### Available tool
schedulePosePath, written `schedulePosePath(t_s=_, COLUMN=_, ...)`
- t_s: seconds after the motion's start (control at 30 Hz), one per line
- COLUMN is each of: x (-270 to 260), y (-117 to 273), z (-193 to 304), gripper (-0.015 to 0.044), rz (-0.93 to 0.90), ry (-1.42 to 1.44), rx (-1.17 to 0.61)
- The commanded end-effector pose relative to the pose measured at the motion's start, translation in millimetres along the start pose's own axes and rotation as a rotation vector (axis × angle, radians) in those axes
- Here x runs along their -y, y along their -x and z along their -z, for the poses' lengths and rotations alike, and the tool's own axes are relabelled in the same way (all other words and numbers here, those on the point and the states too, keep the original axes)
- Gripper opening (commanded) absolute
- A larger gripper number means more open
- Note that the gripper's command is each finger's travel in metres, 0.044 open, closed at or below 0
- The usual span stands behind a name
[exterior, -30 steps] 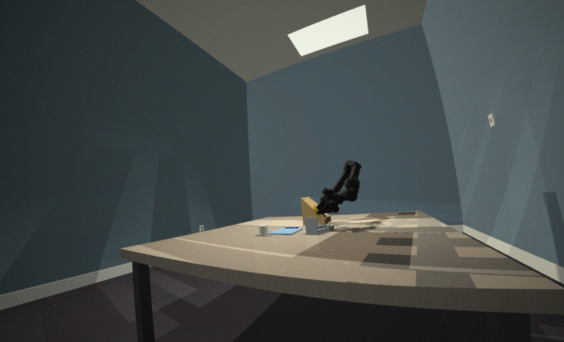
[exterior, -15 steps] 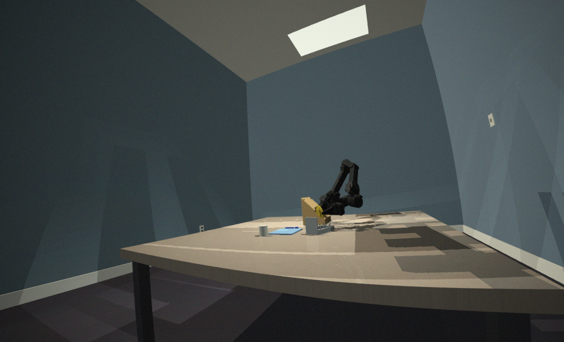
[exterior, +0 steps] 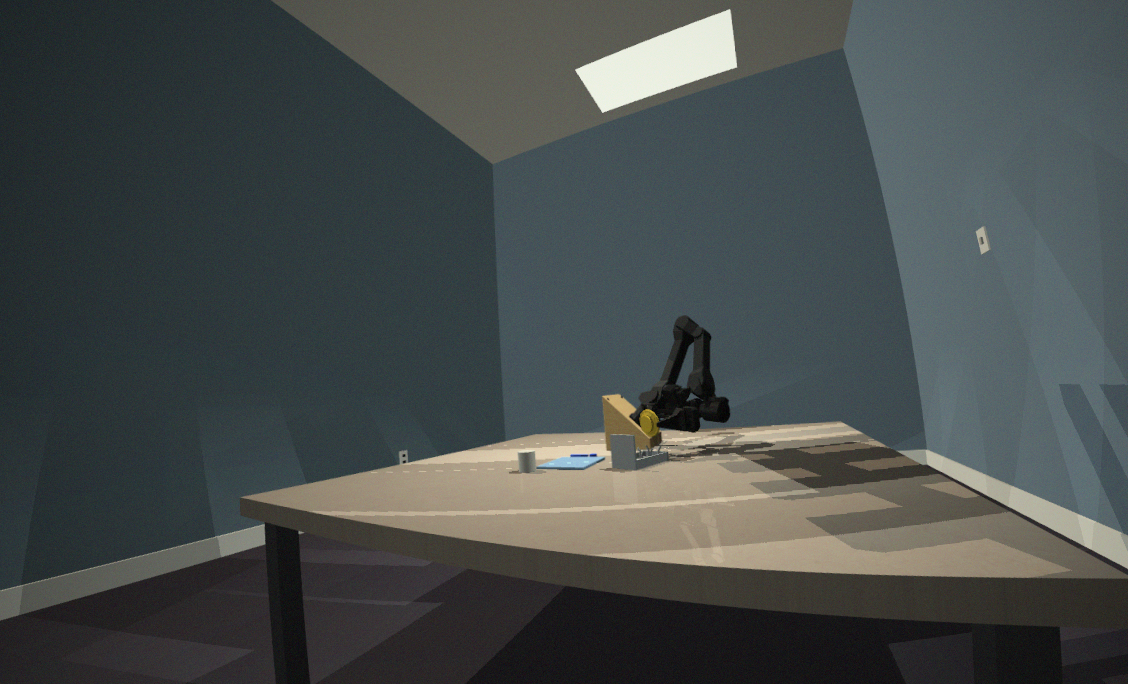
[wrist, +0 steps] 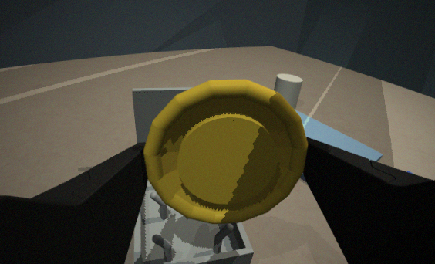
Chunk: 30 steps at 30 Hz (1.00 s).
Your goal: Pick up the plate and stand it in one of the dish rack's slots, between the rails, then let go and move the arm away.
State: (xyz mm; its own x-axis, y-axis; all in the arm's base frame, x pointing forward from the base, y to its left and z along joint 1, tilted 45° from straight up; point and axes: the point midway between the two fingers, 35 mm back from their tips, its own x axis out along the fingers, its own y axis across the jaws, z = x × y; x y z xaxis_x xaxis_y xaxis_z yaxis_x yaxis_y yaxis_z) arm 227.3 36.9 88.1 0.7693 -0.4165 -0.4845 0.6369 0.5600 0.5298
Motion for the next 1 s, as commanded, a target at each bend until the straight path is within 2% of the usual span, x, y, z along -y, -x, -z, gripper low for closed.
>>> schedulePosePath(t_s=0.0, x=0.0, y=5.9, z=0.0, gripper=0.0000, rz=-0.061, ry=-0.018, rx=0.043)
schedulePosePath(t_s=0.3, x=-1.9, y=19.3, z=-0.1, gripper=0.0000, rz=-0.182, ry=-0.064, rx=0.117)
schedulePosePath(t_s=0.97, x=-6.3, y=9.5, z=15.2, gripper=0.0000, rz=-0.183, ry=-0.064, rx=0.115)
